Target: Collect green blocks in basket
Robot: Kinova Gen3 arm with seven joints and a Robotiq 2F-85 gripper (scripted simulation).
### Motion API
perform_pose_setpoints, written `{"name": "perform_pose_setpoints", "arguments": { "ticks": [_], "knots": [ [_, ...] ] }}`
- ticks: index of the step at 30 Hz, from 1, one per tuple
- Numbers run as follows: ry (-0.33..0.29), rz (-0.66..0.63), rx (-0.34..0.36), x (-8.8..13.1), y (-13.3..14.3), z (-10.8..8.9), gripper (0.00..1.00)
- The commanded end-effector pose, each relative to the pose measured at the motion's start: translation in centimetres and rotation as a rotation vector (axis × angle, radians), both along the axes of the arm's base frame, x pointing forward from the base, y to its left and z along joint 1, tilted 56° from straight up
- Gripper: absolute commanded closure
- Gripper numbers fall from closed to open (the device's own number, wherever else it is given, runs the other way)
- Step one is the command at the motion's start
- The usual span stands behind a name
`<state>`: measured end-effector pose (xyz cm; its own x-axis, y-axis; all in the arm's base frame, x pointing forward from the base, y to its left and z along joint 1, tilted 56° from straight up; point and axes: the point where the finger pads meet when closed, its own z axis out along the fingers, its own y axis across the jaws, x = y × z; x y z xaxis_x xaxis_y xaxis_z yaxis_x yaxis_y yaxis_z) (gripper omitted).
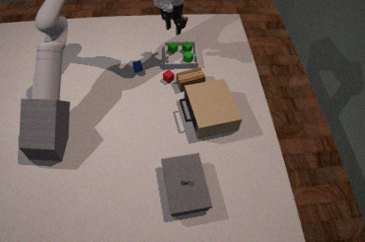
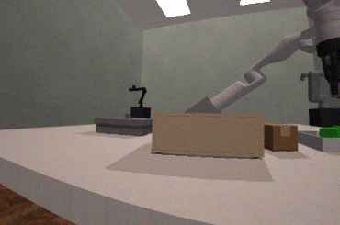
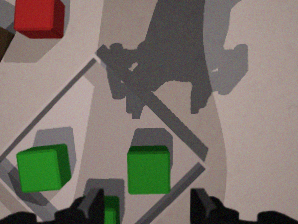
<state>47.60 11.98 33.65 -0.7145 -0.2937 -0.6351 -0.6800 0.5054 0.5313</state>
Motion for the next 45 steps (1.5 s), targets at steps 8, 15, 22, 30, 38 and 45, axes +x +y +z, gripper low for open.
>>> {"name": "perform_pose_setpoints", "arguments": {
  "ticks": [8, 15, 22, 30, 38, 45],
  "knots": [
    [-0.001, -0.001, 0.0, -0.5, -2.5, 1.7, 0.42],
    [-0.001, -0.001, 0.0, -0.7, -3.7, 2.5, 0.42],
    [-0.001, -0.001, 0.0, -0.8, -4.0, 2.7, 0.42],
    [-0.001, -0.002, 0.0, -0.8, -4.0, 2.8, 0.42],
    [0.001, -0.017, 0.006, -0.3, -4.1, 2.8, 0.42],
    [0.007, -0.062, 0.024, 0.9, -4.2, 2.9, 0.42]
  ]
}}
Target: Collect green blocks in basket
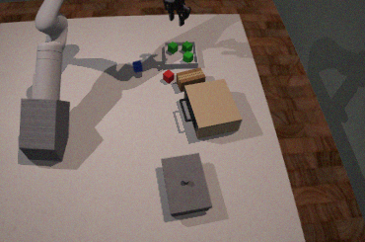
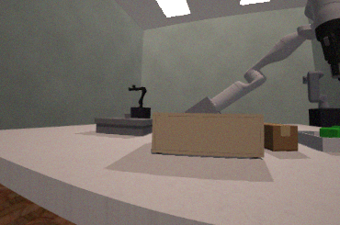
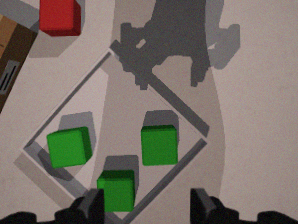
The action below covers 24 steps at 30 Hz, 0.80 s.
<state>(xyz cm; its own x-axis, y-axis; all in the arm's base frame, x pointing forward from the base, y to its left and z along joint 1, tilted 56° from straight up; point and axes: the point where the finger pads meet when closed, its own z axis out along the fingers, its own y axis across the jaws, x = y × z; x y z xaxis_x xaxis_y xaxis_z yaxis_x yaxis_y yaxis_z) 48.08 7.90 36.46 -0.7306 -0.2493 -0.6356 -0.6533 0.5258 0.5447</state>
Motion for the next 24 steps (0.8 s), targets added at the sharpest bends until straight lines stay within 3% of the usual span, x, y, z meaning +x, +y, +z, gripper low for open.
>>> {"name": "perform_pose_setpoints", "arguments": {
  "ticks": [1, 9, 11, 18, 24],
  "knots": [
    [0.003, -0.028, 0.01, 0.8, -0.2, 0.1, 0.42],
    [0.026, -0.165, 0.069, 4.4, -1.0, 0.3, 0.42],
    [0.026, -0.165, 0.069, 4.4, -1.0, 0.3, 0.42],
    [0.069, -0.357, 0.162, 9.3, -2.7, 0.7, 0.42],
    [0.132, -0.577, 0.282, 14.4, -5.7, 0.9, 0.42]
  ]
}}
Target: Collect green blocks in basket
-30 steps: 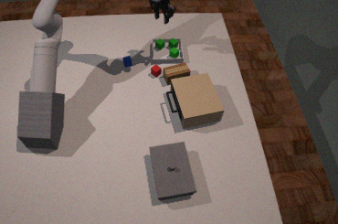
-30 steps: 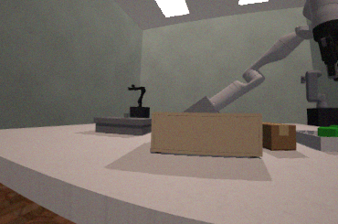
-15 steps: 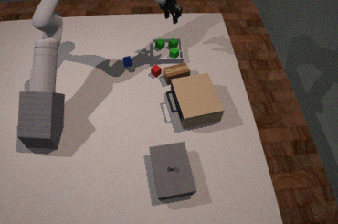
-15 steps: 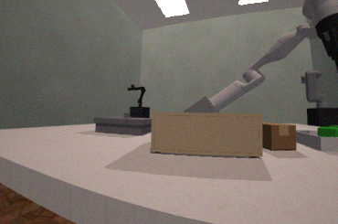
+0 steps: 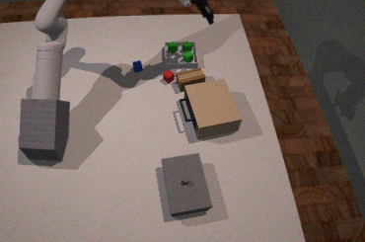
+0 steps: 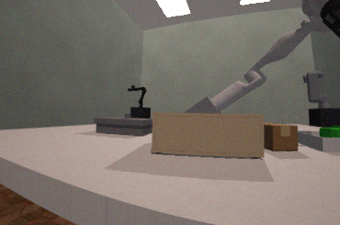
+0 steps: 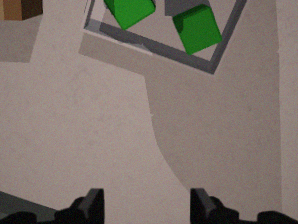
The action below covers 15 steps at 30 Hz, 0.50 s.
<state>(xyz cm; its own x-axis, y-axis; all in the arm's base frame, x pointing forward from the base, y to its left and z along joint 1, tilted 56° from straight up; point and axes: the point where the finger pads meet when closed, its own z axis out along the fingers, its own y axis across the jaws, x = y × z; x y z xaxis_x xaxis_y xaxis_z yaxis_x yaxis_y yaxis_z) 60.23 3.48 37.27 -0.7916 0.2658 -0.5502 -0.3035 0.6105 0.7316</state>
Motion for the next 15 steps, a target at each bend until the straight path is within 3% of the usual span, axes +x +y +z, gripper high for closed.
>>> {"name": "perform_pose_setpoints", "arguments": {
  "ticks": [1, 4, 6, 15],
  "knots": [
    [0.036, -0.137, 0.077, 3.2, -2.0, 0.1, 0.42],
    [0.049, -0.179, 0.103, 4.1, -2.7, 0.1, 0.42],
    [0.078, -0.267, 0.16, 5.8, -4.3, 0.0, 0.42],
    [0.249, -0.708, 0.484, 12.5, -14.2, -2.0, 0.42]
  ]
}}
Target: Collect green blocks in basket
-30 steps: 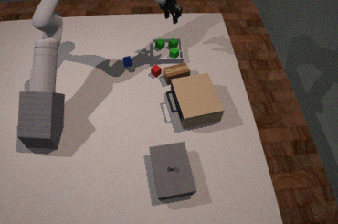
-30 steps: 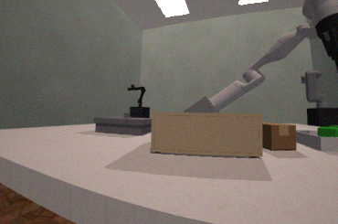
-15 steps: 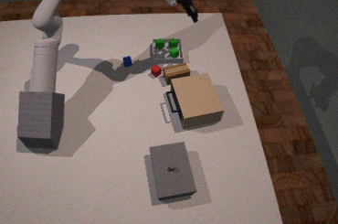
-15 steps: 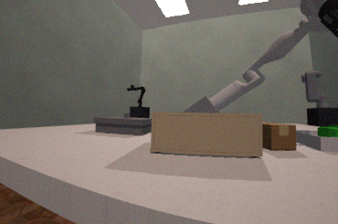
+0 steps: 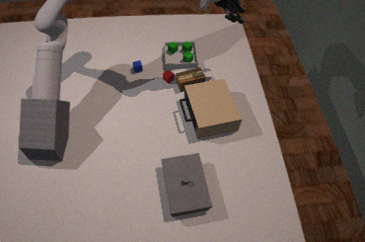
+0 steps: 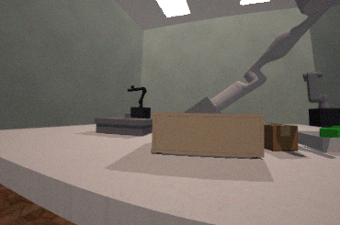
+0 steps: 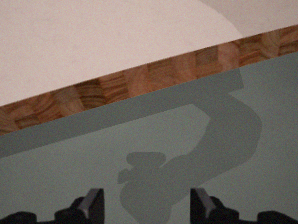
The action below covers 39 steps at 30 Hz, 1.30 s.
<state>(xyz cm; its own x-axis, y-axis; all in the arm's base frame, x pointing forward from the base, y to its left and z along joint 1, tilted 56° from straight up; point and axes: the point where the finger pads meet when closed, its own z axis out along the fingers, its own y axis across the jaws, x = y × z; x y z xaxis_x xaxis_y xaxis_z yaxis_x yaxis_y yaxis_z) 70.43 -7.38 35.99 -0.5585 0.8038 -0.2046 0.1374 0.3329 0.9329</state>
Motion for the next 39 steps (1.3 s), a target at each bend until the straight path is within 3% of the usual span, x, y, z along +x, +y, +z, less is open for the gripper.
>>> {"name": "perform_pose_setpoints", "arguments": {
  "ticks": [1, 4, 6, 9, 15, 21, 23, 24, 28, 33, 38, 39],
  "knots": [
    [0.075, -0.206, 0.153, 2.8, -4.7, -1.2, 0.42],
    [0.139, -0.359, 0.286, 4.1, -8.7, -3.0, 0.42],
    [0.139, -0.359, 0.286, 4.1, -8.7, -3.0, 0.42],
    [0.214, -0.531, 0.442, 4.6, -12.9, -5.3, 0.42],
    [0.348, -0.818, 0.723, 3.7, -20.3, -11.5, 0.42],
    [0.48, -1.087, 0.999, 0.4, -25.2, -19.1, 0.42],
    [0.48, -1.087, 0.999, 0.4, -25.2, -19.1, 0.42],
    [0.552, -1.211, 1.127, -0.4, -25.7, -20.4, 0.42],
    [0.616, -1.343, 1.271, -3.7, -26.7, -25.3, 0.42],
    [0.743, -1.556, 1.491, -8.0, -25.7, -30.6, 0.42],
    [0.875, -1.759, 1.697, -12.1, -23.0, -34.3, 0.42],
    [0.875, -1.759, 1.697, -12.1, -23.0, -34.3, 0.42]
  ]
}}
